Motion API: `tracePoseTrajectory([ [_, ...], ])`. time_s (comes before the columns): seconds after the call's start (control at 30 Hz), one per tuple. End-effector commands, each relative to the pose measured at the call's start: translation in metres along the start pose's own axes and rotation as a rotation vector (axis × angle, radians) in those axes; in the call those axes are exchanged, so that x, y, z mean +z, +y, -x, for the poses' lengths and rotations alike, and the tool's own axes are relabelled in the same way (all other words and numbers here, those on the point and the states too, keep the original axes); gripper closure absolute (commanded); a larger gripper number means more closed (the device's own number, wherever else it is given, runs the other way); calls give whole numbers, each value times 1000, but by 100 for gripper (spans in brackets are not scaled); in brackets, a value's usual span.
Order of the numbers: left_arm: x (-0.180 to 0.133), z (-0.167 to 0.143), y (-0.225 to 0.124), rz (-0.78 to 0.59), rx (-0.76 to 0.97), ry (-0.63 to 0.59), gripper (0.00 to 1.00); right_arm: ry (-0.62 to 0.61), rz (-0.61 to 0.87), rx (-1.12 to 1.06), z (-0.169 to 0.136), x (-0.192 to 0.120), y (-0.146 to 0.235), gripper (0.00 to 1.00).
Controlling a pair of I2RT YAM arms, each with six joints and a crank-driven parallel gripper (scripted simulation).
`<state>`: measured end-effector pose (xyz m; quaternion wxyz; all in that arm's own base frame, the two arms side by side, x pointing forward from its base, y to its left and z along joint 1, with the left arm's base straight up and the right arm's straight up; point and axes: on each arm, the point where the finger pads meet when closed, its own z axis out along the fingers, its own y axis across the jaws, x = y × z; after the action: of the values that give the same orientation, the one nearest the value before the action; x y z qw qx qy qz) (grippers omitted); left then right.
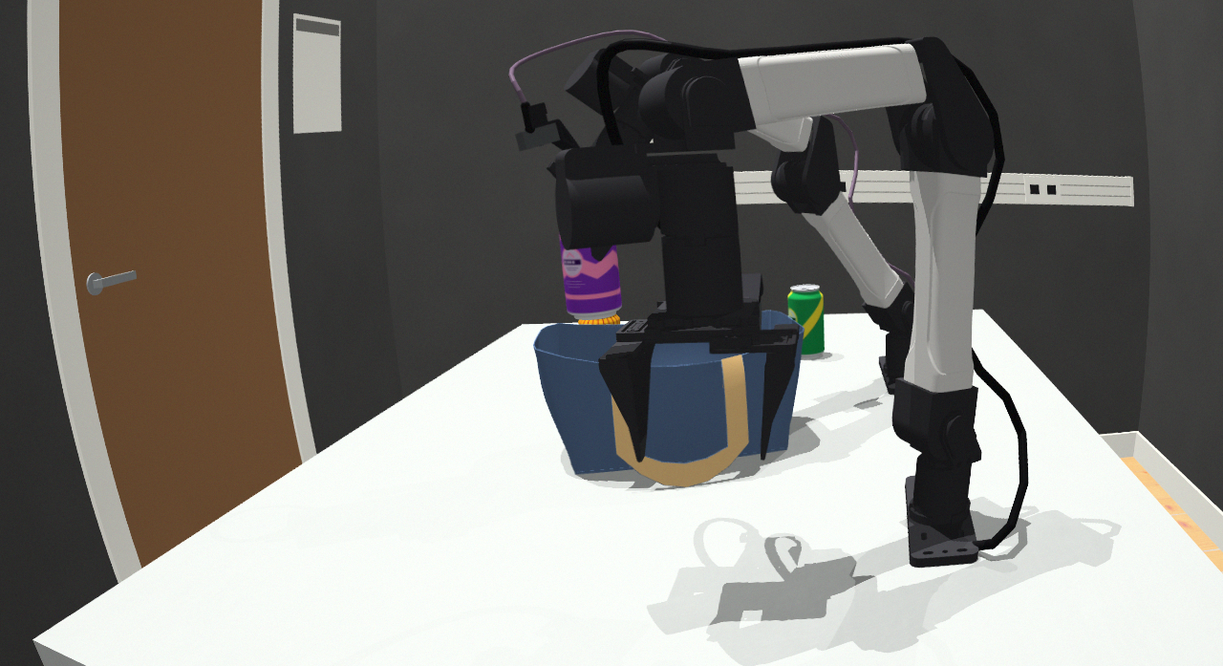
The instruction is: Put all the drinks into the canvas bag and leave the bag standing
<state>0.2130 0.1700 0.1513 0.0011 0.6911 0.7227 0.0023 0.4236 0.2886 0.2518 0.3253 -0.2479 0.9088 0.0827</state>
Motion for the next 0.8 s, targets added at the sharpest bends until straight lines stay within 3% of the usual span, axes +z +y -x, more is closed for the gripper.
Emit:
tracePoseTrajectory([
  [0.0, -9, 1, 2, 46, -3, 15, 0, -104, 12, 12, 26, -20, 2, 26],
  [0.03, -9, 1, 2, 46, -3, 15, 0, -269, 23, 25, 61, -58, 2, 26],
  [0.1, -9, 1, 2, 46, -3, 15, 0, -214, 17, 20, 47, -39, 1, 26],
  [0.4, -9, 1, 2, 46, -3, 15, 0, -230, 18, 7, 26, -18, -4, 26],
  [0.43, -9, 1, 2, 46, -3, 15, 0, -164, 16, 1, 10, -17, -2, 26],
  [0.57, -9, 1, 2, 46, -3, 15, 0, -158, 13, -3, 10, -15, 0, 26],
  [0.7, -9, 1, 2, 46, -3, 15, 0, -208, 12, 3, 32, -29, 1, 26],
  [0.77, -9, 1, 2, 46, -3, 15, 0, -180, 12, 0, 28, -5, 1, 26],
])
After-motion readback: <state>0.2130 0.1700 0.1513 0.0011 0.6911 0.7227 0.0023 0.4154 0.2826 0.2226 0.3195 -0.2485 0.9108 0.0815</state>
